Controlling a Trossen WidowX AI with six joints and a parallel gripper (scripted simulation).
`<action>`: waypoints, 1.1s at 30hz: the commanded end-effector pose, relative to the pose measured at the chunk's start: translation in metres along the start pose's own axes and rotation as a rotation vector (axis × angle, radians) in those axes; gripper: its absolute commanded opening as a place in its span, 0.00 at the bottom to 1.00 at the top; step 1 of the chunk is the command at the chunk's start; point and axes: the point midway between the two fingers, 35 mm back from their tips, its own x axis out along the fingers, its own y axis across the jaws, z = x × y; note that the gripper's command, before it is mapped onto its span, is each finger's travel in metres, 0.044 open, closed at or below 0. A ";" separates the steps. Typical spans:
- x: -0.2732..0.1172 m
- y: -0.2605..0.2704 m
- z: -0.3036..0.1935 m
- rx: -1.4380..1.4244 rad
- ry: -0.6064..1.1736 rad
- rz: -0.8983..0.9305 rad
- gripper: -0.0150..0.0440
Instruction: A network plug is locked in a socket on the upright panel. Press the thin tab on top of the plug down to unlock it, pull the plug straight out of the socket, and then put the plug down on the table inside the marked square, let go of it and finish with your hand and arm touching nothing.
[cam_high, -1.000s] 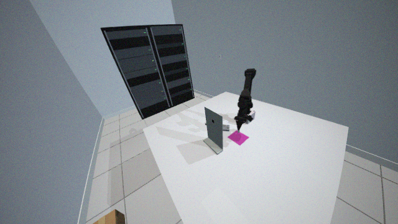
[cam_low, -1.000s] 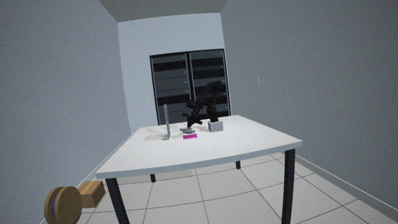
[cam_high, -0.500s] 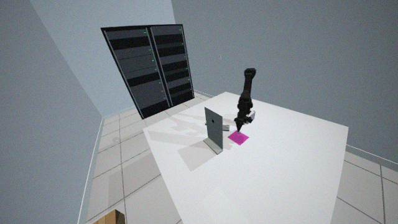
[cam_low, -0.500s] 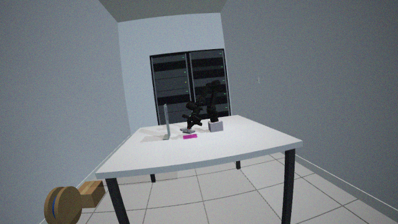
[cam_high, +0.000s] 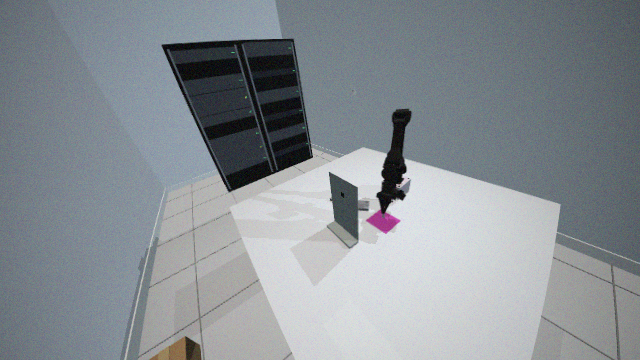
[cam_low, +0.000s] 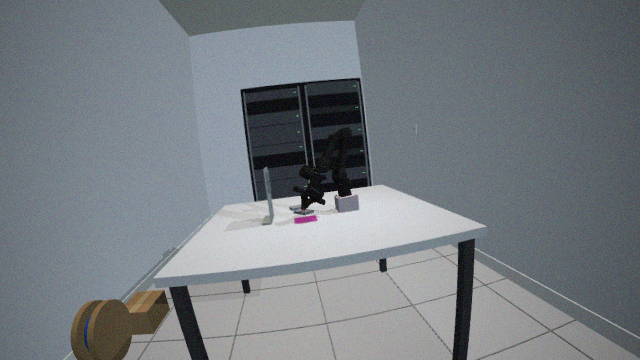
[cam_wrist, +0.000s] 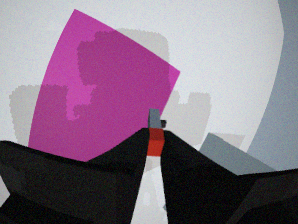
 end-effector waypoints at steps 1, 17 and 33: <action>0.003 0.002 0.001 0.000 -0.006 0.000 0.25; 0.014 0.011 0.001 0.000 -0.006 0.000 0.25; 0.023 0.020 0.001 0.000 -0.006 0.001 0.25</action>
